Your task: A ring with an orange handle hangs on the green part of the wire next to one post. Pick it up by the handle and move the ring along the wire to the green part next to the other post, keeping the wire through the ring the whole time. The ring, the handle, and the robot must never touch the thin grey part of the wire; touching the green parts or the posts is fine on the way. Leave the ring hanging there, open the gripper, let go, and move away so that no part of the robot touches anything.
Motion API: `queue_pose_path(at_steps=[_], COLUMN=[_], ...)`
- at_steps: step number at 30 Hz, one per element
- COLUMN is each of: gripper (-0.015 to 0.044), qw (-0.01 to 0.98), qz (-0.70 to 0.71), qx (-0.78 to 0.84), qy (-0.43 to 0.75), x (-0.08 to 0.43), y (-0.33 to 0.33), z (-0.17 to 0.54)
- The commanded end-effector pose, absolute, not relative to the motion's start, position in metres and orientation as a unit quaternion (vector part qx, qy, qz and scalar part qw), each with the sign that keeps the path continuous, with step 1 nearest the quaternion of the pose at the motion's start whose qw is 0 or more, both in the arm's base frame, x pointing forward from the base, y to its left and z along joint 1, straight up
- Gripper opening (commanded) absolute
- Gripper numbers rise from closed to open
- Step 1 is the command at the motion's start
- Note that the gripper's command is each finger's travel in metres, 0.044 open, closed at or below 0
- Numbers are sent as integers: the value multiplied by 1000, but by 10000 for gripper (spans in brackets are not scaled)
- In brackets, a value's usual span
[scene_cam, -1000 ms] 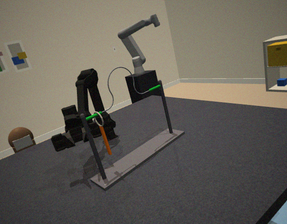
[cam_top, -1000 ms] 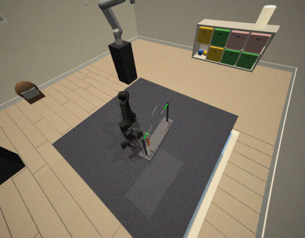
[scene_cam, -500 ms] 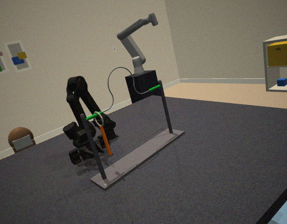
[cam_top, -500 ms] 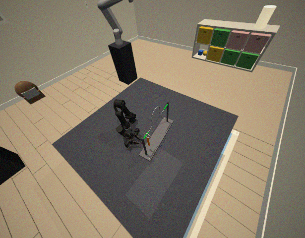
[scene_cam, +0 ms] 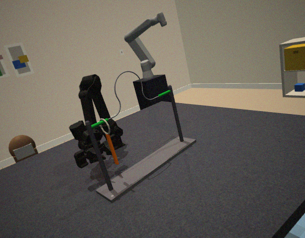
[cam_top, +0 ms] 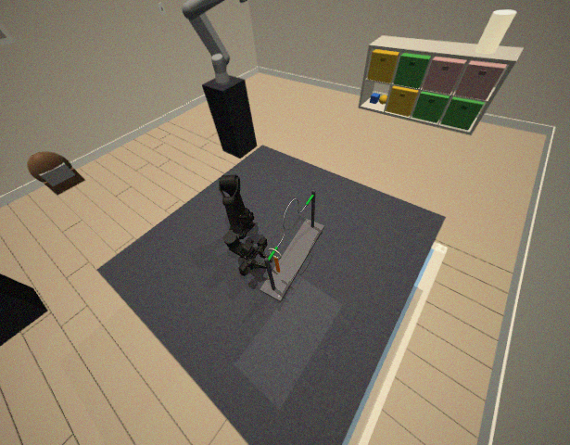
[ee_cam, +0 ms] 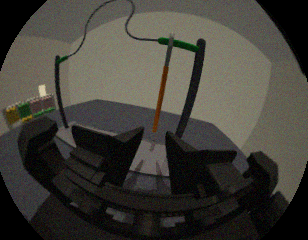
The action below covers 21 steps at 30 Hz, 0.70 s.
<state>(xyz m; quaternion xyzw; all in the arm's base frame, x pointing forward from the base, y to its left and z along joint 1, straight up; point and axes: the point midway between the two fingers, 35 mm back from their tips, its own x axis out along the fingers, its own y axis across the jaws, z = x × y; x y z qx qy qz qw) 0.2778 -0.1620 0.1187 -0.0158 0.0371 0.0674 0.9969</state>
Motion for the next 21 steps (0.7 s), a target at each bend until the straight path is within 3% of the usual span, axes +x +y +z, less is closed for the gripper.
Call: queue_pose_path(at_steps=[1,21], gripper=[160,160], qw=[997,997], qz=[63,64], qx=[-11,-12], qy=[38,38], x=[280,309], y=[-163,-162], z=[121,120])
